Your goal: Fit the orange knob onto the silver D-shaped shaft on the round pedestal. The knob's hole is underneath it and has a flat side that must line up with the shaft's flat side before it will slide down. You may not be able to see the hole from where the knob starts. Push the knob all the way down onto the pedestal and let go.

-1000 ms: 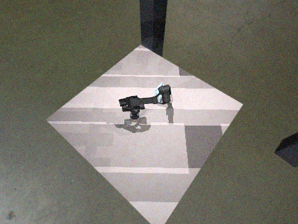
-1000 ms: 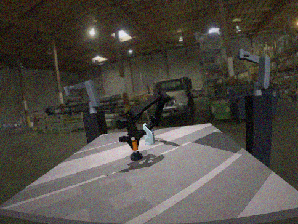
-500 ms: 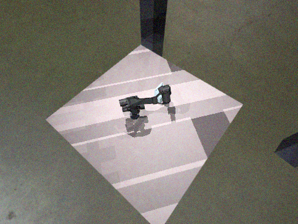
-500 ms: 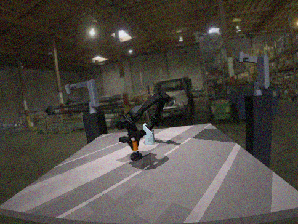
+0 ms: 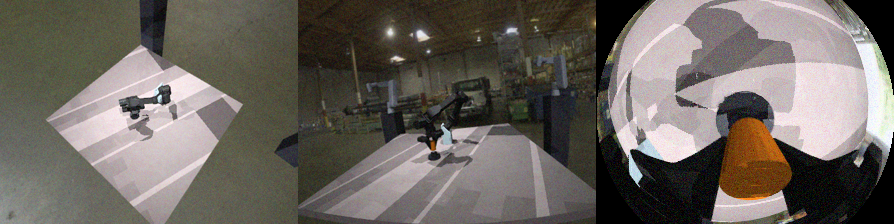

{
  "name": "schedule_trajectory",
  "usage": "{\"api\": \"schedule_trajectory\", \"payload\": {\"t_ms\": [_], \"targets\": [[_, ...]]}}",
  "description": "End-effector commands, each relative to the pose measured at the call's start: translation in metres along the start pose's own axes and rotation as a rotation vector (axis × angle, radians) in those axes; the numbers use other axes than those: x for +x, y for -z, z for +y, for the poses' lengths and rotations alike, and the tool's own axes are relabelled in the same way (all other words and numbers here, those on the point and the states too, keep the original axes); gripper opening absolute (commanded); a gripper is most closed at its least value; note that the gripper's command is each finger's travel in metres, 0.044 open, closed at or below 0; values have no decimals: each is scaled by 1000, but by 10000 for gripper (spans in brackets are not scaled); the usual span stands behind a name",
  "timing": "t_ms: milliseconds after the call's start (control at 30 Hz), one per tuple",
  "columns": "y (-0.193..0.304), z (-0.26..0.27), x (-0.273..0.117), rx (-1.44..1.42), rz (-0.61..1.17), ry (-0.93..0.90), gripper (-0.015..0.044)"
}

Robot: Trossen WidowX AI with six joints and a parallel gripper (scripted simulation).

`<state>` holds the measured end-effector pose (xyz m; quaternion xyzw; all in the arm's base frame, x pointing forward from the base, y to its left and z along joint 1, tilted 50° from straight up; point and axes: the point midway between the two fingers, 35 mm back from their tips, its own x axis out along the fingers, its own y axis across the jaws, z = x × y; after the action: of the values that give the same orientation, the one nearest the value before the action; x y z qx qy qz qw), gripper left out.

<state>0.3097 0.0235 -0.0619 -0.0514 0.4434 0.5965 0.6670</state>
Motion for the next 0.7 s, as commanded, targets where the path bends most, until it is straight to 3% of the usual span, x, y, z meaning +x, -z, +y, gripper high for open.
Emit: {"api": "schedule_trajectory", "payload": {"t_ms": [0, 667], "targets": [[1, 0, 1, -17, 2, 2, 0], [1, 0, 6, -17, 2, 2, 0]]}}
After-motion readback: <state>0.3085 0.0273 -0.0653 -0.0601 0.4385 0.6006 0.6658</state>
